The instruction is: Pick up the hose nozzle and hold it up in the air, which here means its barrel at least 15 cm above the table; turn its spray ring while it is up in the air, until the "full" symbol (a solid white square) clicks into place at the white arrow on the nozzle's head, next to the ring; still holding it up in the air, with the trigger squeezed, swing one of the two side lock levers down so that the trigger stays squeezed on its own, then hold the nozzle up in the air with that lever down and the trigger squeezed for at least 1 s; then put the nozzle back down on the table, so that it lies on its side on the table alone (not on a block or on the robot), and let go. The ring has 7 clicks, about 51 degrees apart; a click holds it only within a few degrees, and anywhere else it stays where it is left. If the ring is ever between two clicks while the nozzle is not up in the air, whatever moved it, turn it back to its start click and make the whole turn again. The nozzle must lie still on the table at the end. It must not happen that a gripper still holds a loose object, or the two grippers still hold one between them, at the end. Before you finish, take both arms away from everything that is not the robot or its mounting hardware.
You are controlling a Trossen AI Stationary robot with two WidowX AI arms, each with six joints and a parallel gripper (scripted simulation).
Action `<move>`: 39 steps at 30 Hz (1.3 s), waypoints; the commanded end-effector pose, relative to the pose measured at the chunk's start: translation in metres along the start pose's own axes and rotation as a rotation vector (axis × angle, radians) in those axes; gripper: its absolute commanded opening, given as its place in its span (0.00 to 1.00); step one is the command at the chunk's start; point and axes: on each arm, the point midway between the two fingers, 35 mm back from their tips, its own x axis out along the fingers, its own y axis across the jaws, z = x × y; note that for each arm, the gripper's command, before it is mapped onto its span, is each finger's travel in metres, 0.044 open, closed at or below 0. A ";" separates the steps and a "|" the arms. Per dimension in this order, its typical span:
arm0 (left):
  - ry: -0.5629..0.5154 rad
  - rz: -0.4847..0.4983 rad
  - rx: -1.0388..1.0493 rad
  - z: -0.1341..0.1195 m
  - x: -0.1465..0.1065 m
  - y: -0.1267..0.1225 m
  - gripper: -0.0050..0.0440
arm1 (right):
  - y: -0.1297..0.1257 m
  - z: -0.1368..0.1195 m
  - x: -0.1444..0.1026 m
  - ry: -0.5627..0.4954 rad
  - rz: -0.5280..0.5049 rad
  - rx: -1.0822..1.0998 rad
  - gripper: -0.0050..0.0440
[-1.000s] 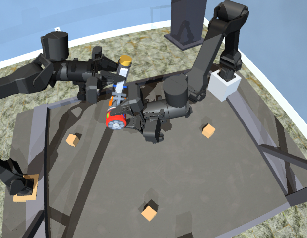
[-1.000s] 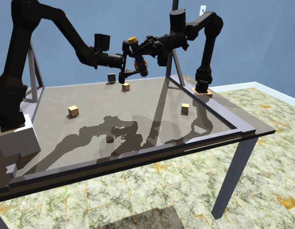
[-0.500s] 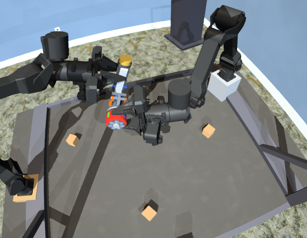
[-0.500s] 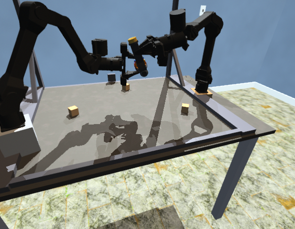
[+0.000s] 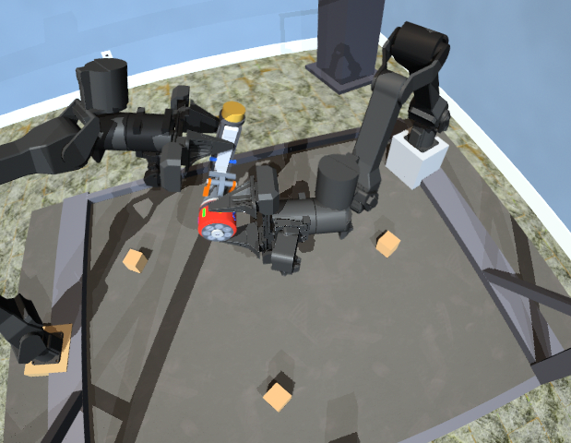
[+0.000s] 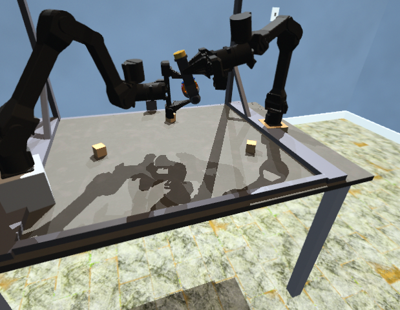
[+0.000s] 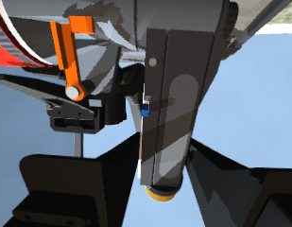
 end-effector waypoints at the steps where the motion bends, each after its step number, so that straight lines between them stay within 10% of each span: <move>1: 0.038 -0.006 0.024 -0.018 -0.007 0.002 0.44 | -0.003 0.001 0.001 -0.002 -0.009 0.003 0.94; 39: 0.038 -0.006 0.024 -0.018 -0.007 0.002 0.44 | -0.007 0.000 -0.063 0.000 -0.012 0.010 0.94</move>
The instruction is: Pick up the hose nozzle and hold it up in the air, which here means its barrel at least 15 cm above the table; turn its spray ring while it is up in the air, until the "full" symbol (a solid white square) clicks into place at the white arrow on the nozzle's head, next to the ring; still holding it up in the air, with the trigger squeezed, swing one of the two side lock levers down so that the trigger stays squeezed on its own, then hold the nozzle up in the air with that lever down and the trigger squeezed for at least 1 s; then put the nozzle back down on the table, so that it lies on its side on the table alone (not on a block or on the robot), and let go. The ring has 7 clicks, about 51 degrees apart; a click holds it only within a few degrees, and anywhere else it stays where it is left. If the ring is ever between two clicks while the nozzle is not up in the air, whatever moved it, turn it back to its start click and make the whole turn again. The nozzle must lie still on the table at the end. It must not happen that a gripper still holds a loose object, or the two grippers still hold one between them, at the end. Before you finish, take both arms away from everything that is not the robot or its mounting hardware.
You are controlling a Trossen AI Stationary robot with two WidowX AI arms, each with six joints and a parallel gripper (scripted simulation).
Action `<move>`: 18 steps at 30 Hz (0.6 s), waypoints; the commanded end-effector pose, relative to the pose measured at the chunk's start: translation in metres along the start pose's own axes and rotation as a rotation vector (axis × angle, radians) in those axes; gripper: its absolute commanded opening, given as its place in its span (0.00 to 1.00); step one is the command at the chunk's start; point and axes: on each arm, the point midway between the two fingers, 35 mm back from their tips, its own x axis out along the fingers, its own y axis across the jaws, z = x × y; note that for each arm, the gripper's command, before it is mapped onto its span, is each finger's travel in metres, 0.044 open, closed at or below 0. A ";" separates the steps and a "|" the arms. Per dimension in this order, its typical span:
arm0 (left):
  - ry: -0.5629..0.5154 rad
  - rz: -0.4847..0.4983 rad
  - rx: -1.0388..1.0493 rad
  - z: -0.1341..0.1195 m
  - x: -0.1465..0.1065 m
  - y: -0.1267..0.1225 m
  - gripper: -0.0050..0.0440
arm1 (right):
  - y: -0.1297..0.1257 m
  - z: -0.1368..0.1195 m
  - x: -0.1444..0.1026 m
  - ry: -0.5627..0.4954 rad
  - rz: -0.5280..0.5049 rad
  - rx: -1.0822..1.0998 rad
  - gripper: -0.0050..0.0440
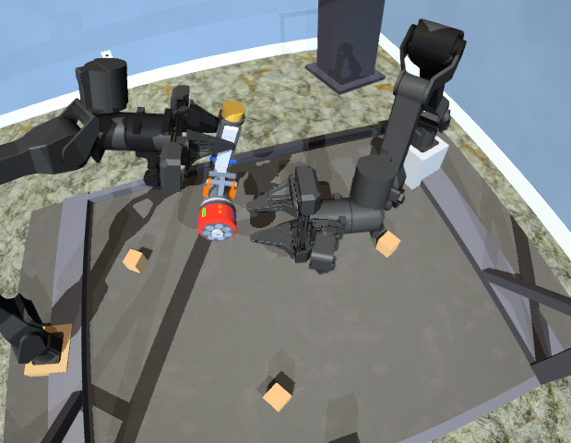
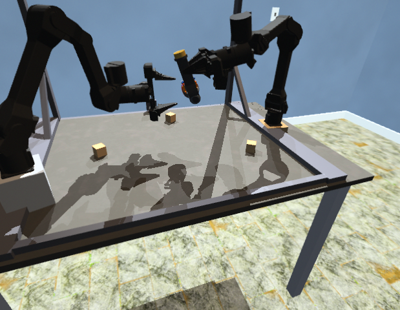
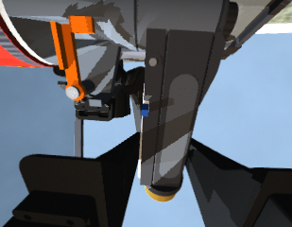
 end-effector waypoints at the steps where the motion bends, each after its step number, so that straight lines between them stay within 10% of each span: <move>1: 0.037 -0.006 0.023 -0.017 -0.006 0.001 0.44 | -0.012 -0.002 -0.011 0.003 -0.017 0.017 0.94; 18: 0.037 -0.006 0.023 -0.017 -0.006 0.001 0.44 | -0.012 -0.002 -0.045 0.004 -0.017 0.019 0.94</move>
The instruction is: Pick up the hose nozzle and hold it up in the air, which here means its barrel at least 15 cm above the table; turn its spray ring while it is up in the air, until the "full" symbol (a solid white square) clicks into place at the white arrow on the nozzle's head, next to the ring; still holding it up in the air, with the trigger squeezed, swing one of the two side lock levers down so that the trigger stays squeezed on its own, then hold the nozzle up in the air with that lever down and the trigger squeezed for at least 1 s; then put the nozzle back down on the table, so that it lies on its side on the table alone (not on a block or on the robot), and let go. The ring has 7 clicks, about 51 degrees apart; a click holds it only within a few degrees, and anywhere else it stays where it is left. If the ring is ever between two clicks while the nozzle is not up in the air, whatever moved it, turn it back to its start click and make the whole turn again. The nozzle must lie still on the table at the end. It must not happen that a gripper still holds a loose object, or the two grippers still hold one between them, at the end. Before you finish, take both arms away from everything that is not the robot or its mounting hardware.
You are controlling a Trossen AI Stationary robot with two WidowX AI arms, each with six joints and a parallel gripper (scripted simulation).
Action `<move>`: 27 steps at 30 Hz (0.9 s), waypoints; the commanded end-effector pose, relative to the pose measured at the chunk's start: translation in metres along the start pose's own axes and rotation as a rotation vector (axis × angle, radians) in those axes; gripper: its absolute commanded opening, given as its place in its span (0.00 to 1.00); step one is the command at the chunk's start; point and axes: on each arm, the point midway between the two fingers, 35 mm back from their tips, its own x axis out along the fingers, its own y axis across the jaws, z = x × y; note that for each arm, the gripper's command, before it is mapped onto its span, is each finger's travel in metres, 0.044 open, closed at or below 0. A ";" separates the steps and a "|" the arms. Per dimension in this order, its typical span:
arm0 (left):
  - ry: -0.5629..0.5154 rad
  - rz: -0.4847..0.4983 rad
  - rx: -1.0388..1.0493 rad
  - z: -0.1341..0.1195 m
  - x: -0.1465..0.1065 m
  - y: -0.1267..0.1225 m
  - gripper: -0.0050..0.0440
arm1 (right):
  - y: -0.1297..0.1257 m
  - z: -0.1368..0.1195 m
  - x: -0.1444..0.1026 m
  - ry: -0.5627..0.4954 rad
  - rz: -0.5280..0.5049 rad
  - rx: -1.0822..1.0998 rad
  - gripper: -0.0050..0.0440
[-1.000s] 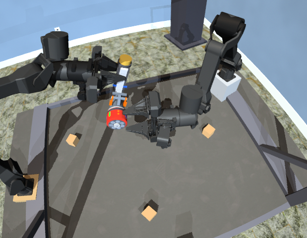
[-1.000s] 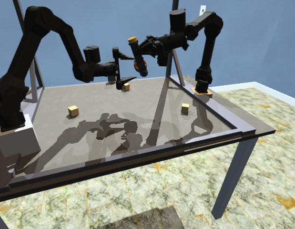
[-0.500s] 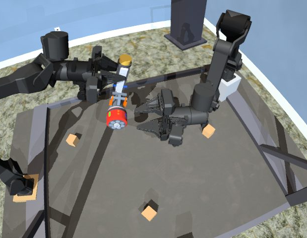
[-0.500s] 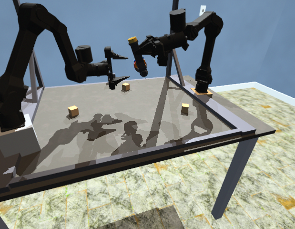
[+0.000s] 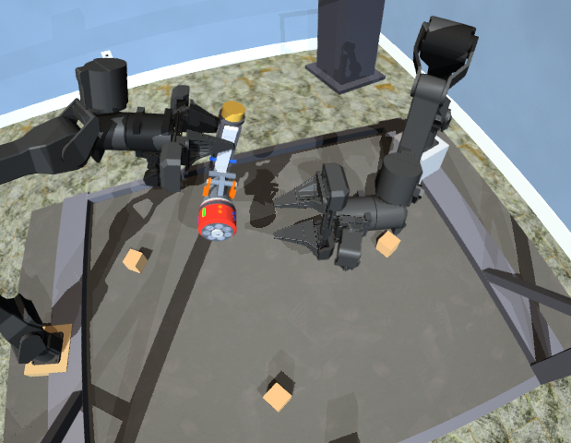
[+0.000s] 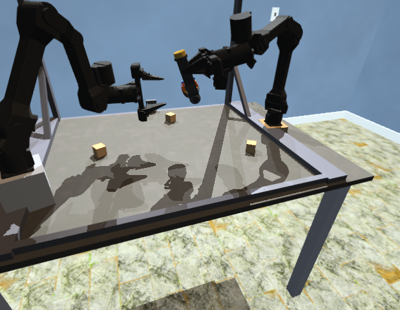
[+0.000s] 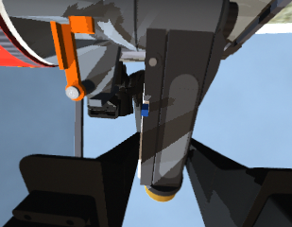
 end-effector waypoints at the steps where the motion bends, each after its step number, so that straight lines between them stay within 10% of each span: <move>1: 0.037 -0.006 0.023 -0.017 -0.006 0.001 0.44 | -0.010 -0.001 -0.005 0.003 -0.014 0.016 0.94; 27: 0.038 -0.006 0.024 -0.018 -0.007 0.002 0.44 | -0.007 -0.001 -0.005 0.005 -0.010 0.011 0.94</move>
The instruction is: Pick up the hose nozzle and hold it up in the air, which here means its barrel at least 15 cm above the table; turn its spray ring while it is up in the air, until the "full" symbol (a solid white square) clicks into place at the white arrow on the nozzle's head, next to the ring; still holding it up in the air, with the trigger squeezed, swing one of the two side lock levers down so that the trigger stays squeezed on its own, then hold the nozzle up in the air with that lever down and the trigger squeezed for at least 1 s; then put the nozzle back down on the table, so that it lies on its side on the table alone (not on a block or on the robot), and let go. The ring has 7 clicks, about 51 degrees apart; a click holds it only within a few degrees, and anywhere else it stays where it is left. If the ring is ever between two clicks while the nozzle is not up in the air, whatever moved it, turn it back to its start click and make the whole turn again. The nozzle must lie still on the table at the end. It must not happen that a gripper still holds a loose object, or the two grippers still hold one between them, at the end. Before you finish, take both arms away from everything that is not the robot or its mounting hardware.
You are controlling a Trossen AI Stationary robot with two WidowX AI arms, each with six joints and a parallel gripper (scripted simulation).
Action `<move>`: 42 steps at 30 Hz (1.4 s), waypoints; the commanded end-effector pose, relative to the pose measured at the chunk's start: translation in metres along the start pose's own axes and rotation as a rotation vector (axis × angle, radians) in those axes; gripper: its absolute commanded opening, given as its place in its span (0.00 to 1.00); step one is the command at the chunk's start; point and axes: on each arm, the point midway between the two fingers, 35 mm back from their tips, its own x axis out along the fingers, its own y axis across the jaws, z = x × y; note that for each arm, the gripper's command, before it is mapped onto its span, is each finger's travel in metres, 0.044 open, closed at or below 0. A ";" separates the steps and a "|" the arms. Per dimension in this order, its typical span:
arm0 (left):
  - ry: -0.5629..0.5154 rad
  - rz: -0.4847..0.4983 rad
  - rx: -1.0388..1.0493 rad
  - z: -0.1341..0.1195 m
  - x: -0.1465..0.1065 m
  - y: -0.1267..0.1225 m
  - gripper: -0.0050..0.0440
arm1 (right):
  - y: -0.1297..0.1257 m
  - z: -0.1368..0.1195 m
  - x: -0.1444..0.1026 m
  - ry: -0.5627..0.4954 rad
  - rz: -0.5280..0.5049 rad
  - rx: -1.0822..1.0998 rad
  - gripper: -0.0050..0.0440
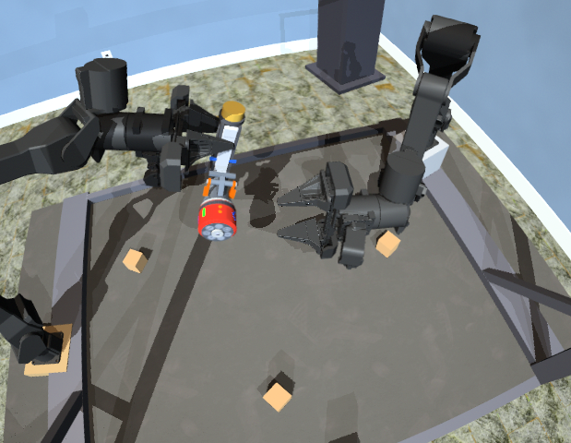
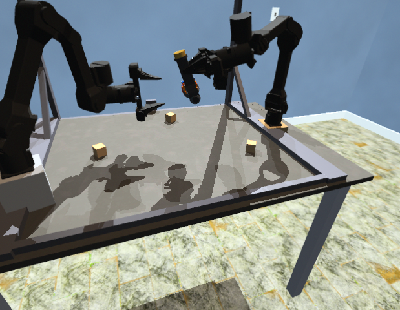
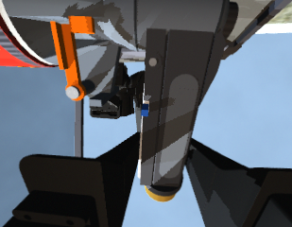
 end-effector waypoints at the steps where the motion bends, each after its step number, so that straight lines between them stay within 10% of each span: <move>1: 0.039 -0.006 0.025 -0.018 -0.007 0.002 0.44 | -0.006 0.000 0.001 0.004 -0.010 0.011 0.94; 42: 0.040 -0.007 0.026 -0.019 -0.007 0.002 0.44 | -0.033 0.021 0.023 -0.034 0.159 0.032 0.94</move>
